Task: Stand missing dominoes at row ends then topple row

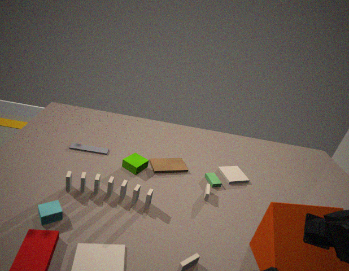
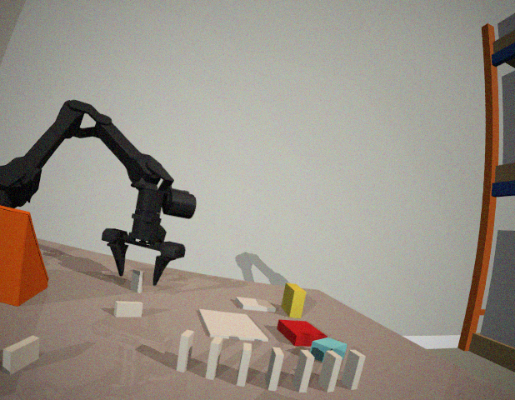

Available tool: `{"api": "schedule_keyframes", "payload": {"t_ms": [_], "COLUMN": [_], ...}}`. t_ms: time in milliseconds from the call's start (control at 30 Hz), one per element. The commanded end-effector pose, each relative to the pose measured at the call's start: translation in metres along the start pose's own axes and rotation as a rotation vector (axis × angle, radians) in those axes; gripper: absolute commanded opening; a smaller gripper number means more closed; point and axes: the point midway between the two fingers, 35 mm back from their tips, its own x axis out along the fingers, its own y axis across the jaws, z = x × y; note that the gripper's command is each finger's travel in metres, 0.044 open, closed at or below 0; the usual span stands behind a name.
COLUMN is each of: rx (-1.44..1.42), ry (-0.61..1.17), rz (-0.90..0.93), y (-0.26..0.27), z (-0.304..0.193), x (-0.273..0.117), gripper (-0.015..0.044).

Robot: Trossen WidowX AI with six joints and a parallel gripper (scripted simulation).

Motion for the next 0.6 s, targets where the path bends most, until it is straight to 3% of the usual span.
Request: {"api": "schedule_keyframes", "payload": {"t_ms": [0, 300, 567], "rx": [0.008, 0.008, 0.008], "ry": [0.005, 0.005, 0.005], "rz": [-0.002, -0.002, -0.002], "y": [-0.0003, -0.0003, -0.0003], "z": [-0.0016, -0.0016, -0.0016], "x": [0.0018, 0.0018, 0.0018], "gripper": [0.0335, 0.0107, 0.0107]}}
